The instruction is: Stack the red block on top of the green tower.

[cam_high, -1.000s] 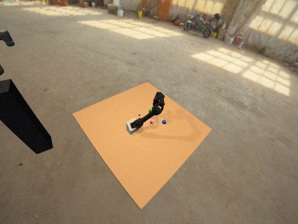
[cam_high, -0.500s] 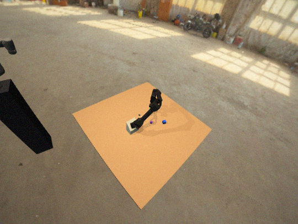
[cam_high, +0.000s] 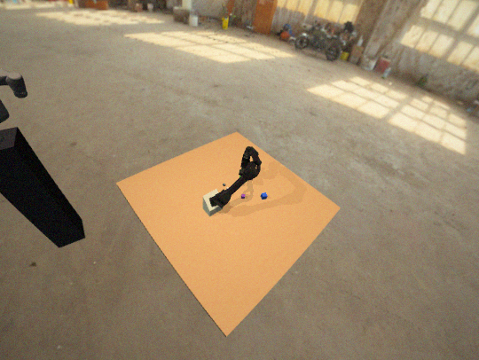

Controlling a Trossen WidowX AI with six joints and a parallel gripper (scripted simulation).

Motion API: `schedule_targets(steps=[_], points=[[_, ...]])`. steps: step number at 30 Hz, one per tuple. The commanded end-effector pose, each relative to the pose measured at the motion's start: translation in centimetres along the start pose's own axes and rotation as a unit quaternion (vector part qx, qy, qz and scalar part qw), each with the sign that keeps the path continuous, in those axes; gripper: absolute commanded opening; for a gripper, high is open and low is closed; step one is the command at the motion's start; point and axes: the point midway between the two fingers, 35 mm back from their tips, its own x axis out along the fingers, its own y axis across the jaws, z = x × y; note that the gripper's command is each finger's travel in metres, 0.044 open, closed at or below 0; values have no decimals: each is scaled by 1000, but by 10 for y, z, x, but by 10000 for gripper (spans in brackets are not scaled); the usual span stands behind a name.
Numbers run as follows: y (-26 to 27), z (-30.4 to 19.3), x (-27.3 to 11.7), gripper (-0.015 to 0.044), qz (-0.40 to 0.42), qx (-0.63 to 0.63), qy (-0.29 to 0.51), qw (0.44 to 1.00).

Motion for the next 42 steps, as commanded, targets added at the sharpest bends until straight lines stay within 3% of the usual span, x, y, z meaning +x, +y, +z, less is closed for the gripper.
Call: schedule_targets(steps=[1, 31, 42], points=[[-2, -1, 14, 0, -7, -5, -1, 1000], [-2, -2, 13, 0, -7, -5, -1, 1000], [-2, -2, 14, 289, -7, -3, 1, 1000]])
